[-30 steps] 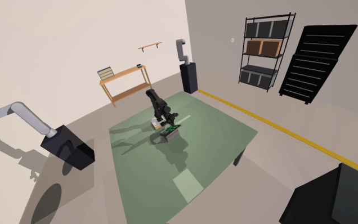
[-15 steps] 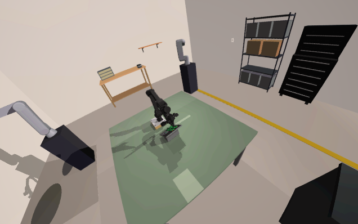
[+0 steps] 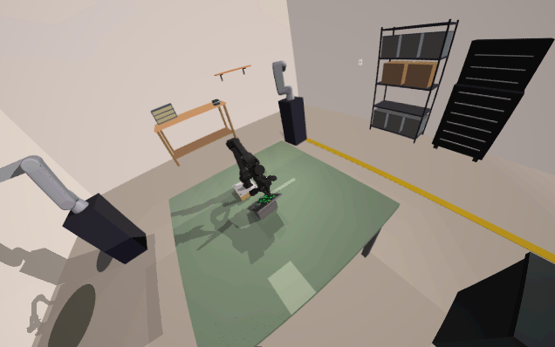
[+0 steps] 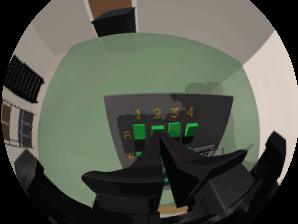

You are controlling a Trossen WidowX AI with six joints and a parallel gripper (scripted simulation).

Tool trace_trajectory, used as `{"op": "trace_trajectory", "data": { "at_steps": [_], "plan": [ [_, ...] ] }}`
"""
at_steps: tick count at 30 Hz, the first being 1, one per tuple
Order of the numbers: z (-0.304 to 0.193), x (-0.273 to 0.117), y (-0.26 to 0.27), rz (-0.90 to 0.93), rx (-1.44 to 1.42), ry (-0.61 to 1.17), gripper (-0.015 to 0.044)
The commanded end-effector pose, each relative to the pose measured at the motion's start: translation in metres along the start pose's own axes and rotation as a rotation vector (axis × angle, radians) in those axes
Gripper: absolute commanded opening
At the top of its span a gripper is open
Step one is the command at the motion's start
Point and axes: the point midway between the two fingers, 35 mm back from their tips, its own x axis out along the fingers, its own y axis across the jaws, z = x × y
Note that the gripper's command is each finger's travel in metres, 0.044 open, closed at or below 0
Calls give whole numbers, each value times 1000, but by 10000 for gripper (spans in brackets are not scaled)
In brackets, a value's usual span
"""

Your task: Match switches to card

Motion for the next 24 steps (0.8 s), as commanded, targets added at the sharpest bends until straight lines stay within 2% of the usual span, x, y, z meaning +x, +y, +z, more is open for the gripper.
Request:
{"op": "trace_trajectory", "data": {
  "at_steps": [1,24],
  "plan": [
    [0,1,-1,-4,5,-1,0],
    [0,4,-1,-4,5,-1,0]
  ]
}}
